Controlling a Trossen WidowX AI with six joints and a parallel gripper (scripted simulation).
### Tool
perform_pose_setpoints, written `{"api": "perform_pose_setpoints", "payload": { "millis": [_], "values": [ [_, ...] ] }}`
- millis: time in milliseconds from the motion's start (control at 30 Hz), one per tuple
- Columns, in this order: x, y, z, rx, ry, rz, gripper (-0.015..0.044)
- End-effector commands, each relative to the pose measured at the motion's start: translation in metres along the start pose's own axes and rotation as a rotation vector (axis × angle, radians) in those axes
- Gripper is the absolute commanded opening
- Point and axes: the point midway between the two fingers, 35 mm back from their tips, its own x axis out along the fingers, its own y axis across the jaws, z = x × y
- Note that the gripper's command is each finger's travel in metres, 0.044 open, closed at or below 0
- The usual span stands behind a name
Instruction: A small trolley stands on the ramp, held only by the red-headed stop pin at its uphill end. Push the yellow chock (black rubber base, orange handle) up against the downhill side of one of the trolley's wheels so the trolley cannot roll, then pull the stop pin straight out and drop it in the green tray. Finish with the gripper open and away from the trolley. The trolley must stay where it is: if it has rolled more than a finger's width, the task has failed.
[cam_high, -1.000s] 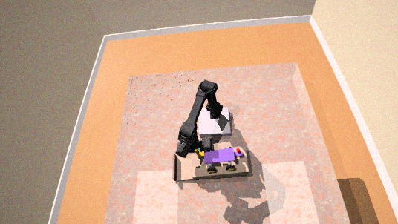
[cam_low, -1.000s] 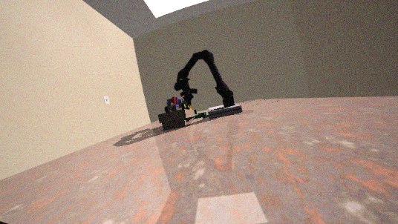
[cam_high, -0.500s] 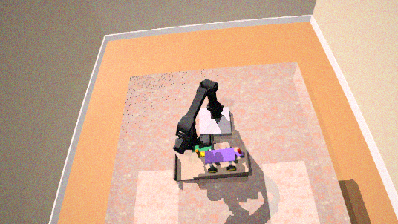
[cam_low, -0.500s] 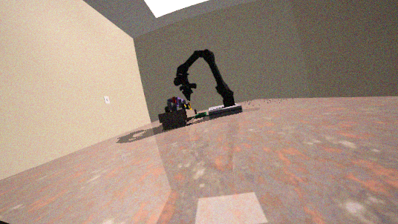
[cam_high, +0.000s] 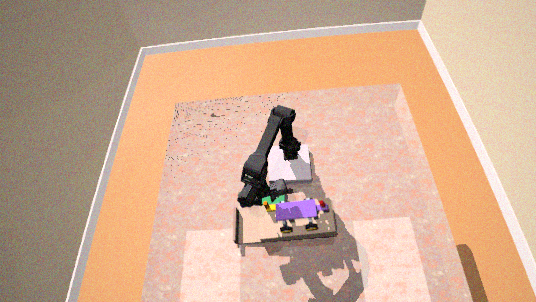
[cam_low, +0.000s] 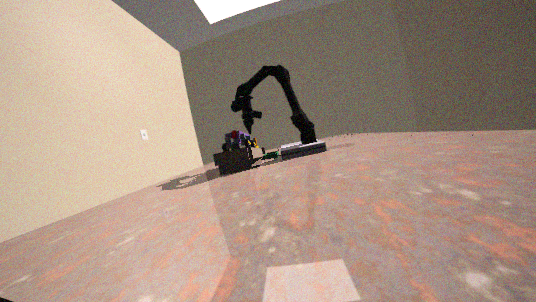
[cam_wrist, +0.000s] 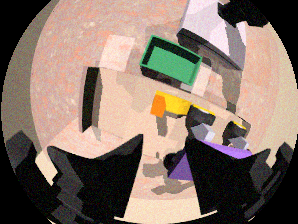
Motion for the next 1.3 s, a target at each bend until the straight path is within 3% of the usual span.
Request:
{"api": "perform_pose_setpoints", "payload": {
  "millis": [0, 600, 1267],
  "values": [
    [-0.008, -0.027, -0.024, -0.25, 0.045, -0.01, 0.019],
    [-0.023, -0.189, -0.068, -1.306, 0.151, -0.202, 0.019],
    [-0.006, -0.194, -0.068, -1.316, 0.153, -0.204, 0.019]
  ]
}}
